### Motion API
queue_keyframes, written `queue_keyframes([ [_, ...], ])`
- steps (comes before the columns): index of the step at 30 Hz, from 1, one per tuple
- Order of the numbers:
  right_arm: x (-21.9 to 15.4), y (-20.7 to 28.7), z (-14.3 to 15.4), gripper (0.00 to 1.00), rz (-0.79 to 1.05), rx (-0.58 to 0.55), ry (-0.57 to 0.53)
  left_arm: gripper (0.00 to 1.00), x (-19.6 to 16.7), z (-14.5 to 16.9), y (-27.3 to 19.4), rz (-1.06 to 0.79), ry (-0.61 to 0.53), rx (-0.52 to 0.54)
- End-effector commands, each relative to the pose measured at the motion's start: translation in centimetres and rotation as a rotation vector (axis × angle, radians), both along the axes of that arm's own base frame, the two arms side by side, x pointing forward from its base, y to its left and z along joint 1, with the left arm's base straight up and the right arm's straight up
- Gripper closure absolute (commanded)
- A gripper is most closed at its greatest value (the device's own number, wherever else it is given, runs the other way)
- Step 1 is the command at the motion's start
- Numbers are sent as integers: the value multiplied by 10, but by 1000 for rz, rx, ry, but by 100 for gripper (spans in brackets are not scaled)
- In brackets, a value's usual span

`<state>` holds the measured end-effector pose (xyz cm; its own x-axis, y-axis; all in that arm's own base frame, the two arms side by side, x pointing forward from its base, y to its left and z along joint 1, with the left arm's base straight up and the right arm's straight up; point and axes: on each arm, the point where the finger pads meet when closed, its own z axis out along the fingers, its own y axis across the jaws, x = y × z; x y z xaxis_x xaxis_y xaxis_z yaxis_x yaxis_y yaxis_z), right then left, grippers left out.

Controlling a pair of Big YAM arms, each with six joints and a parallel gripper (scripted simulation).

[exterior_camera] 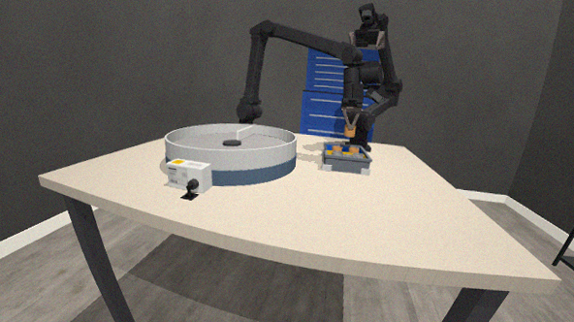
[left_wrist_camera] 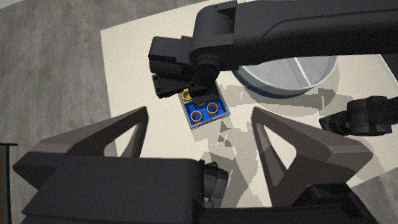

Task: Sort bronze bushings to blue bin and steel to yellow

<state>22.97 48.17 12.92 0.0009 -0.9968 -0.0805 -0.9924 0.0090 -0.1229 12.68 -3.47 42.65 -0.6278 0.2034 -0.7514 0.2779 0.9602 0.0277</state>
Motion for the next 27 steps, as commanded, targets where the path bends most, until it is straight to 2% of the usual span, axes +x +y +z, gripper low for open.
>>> queue_keyframes([
  [1,-8,11,9,100,20,66,-61,0,-9,23,6,19,-53,-34],
  [3,-8,11,-2,100,21,46,-53,0,-9,23,6,19,-53,-34],
  [4,-5,20,8,100,21,70,-63,0,-9,23,6,19,-53,-34],
  [7,-1,18,17,100,12,85,-69,0,-9,23,6,19,-53,-34],
  [15,0,17,13,100,11,77,-64,0,-9,23,6,19,-53,-34],
  [20,-13,2,-20,100,13,17,-40,0,-9,23,6,19,-53,-34],
  [23,-10,10,-7,100,15,40,-50,0,-9,23,6,19,-53,-34],
  [27,-10,10,-6,100,15,43,-51,0,-9,23,6,19,-53,-34],
])
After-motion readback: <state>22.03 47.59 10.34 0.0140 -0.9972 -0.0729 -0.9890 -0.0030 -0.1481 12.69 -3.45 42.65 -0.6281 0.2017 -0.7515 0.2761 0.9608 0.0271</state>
